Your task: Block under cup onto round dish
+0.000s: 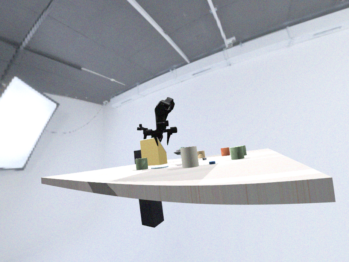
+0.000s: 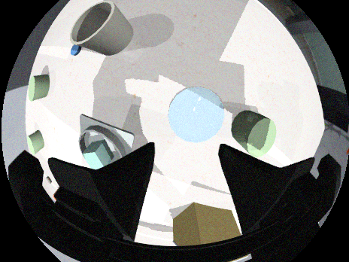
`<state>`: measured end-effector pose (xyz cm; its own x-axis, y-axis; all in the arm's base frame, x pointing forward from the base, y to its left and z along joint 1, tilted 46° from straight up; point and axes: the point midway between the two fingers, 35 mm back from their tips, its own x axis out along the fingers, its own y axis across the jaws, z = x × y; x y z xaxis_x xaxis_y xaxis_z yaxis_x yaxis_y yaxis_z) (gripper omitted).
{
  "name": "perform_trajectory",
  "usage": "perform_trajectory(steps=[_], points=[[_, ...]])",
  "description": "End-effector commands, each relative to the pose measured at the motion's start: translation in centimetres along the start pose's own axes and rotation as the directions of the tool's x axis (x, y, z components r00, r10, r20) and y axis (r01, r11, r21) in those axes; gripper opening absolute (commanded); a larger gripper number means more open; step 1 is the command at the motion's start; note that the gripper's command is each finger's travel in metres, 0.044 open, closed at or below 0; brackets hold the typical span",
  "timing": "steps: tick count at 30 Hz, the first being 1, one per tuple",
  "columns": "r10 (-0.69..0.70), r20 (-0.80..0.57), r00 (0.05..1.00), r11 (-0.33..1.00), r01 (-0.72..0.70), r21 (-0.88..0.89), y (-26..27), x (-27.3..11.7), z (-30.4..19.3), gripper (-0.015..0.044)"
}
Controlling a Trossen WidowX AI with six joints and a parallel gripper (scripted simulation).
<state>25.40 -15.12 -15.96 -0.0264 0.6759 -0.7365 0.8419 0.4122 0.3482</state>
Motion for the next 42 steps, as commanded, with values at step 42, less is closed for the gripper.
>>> perform_trajectory(steps=[42], points=[[0.022, -0.043, 0.999, 0.968, -0.032, -0.250, 11.8, 4.2, -4.0, 0.0260]])
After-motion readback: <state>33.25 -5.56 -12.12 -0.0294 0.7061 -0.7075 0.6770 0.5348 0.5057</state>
